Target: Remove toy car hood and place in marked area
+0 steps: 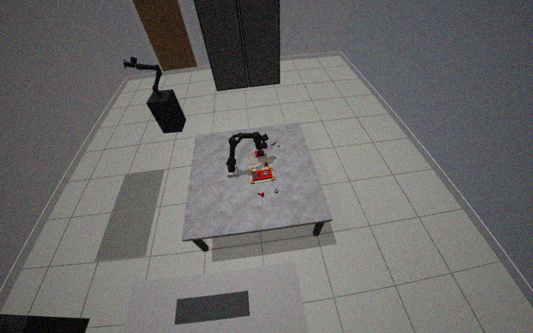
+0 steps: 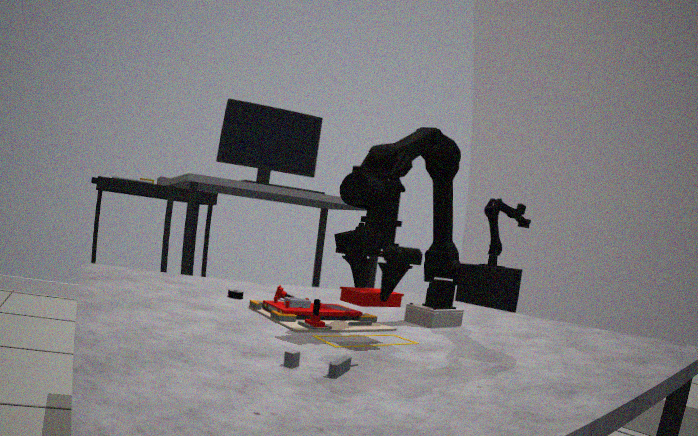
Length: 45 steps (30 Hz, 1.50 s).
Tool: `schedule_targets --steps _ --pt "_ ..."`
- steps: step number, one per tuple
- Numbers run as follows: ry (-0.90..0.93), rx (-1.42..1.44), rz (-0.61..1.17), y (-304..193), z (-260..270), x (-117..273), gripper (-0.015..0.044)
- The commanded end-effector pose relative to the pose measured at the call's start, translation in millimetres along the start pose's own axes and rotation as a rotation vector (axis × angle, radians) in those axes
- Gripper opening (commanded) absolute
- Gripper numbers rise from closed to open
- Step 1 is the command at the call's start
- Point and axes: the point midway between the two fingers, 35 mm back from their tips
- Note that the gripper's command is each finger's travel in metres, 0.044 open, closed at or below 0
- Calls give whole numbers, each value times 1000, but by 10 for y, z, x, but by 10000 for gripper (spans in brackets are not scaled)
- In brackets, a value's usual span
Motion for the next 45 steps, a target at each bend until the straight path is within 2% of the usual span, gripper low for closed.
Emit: schedule_targets --steps 1,45 --pt "-1 -6 9 -21 -6 -51 0" --pt "-2 -6 9 -30 -7 -329 0"
Point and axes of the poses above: the point midway between the two fingers, 35 mm back from their tips, its own x axis back along the fingers, its own z axis across the jaws, y = z × x, and after that the axes turned 4 degrees about -x, right-handed
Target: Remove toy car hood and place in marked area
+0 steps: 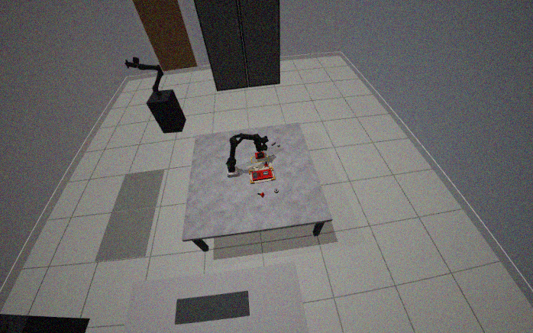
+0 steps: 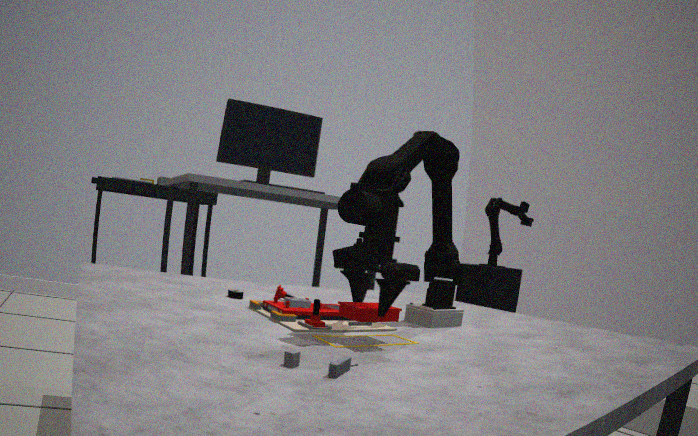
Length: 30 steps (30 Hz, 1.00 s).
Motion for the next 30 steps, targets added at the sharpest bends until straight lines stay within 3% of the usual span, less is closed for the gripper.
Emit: schedule_targets --steps 1,30 --pt "-2 -6 9 -26 -8 -50 0" --pt "-2 -6 9 -46 -16 -233 0"
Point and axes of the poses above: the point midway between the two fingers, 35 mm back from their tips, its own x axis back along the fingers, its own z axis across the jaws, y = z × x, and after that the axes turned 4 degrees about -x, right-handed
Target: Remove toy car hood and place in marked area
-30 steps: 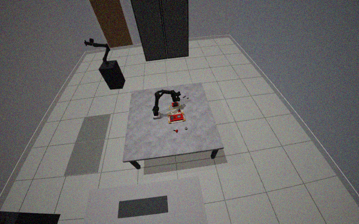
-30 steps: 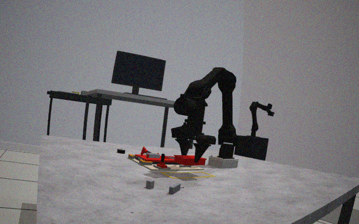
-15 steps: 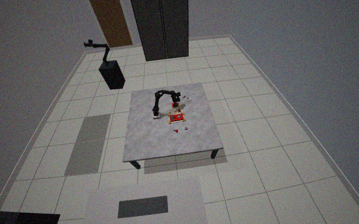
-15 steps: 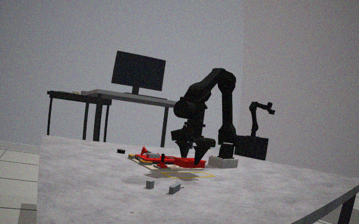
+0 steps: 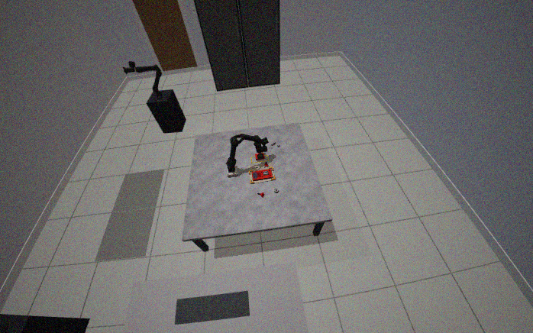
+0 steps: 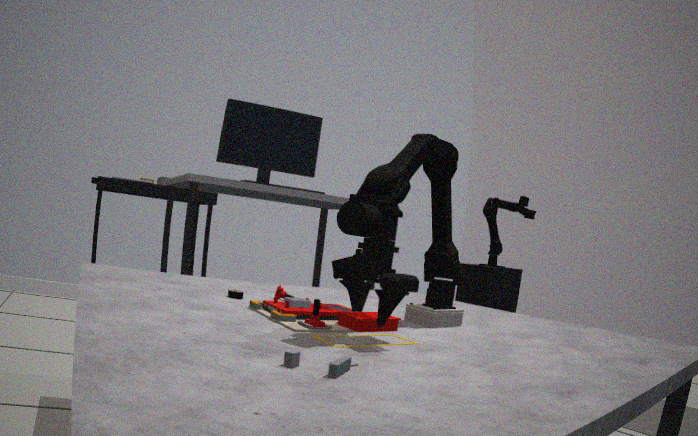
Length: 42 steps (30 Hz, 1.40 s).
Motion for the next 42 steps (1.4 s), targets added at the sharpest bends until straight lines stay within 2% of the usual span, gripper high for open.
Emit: schedule_targets --steps 1,42 --pt "-2 -6 9 -29 -10 -49 0" --pt "-2 -6 9 -33 -10 -219 0"
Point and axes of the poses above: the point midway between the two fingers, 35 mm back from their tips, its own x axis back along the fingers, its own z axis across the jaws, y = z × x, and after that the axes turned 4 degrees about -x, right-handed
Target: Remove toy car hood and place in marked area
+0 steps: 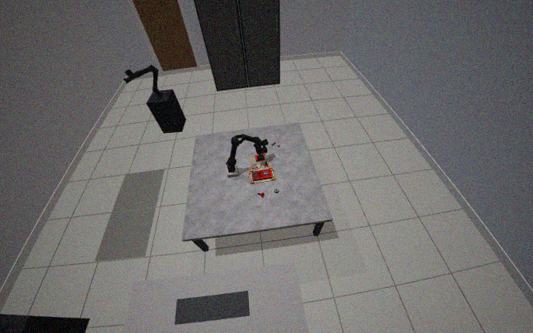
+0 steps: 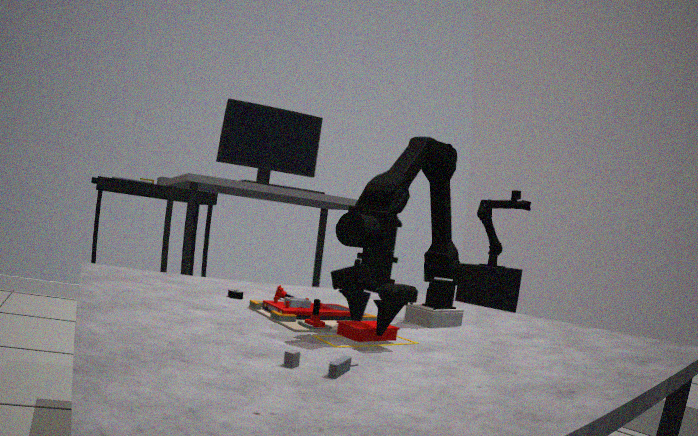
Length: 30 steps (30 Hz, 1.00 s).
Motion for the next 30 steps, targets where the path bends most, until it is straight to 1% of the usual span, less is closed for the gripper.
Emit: schedule_targets --steps 1,12,28,29,30 --pt "0 -6 6 -19 -5 -37 0" --pt "0 -6 6 -21 -5 -78 0" --pt "0 0 1 -4 -1 -56 420" --pt "0 0 1 -1 0 -37 440" --pt "0 0 2 4 2 -2 440"
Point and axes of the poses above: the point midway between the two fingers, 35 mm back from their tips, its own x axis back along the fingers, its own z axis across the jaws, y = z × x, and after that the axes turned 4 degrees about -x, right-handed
